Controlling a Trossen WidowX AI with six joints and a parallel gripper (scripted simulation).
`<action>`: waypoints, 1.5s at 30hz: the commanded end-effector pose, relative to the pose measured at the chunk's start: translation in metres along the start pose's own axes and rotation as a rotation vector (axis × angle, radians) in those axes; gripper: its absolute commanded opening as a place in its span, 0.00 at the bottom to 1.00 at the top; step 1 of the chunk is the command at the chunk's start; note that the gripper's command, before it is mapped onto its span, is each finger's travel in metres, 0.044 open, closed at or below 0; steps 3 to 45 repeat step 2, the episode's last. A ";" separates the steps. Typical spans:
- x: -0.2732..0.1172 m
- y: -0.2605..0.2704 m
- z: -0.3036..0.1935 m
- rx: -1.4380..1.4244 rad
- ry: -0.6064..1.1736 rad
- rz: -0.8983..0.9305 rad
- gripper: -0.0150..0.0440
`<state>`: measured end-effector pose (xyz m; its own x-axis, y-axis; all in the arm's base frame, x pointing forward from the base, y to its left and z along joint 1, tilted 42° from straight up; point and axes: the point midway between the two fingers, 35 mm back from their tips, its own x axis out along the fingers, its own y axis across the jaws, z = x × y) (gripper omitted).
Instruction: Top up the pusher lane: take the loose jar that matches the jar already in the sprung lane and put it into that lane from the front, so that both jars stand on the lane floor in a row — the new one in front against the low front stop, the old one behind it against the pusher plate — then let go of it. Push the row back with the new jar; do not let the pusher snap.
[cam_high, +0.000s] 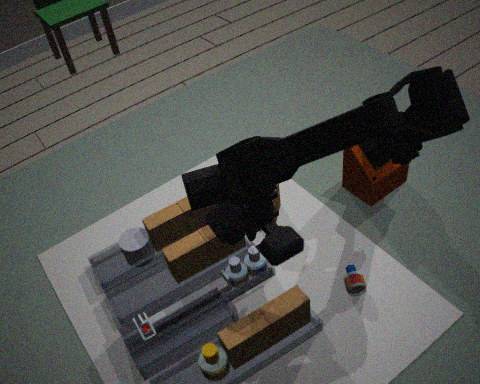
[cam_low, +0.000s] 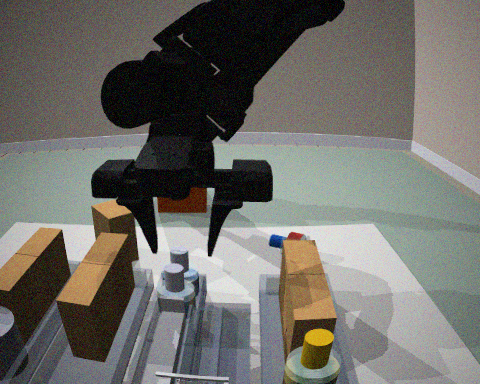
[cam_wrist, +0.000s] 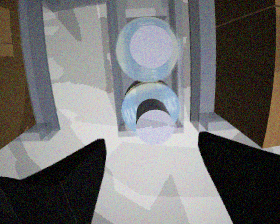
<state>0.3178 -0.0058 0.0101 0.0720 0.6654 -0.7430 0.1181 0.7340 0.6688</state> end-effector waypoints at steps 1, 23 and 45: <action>0.001 -0.001 -0.018 0.001 0.009 -0.004 0.74; 0.001 -0.001 -0.021 0.001 0.009 -0.004 0.74; 0.001 -0.001 -0.021 0.001 0.009 -0.004 0.74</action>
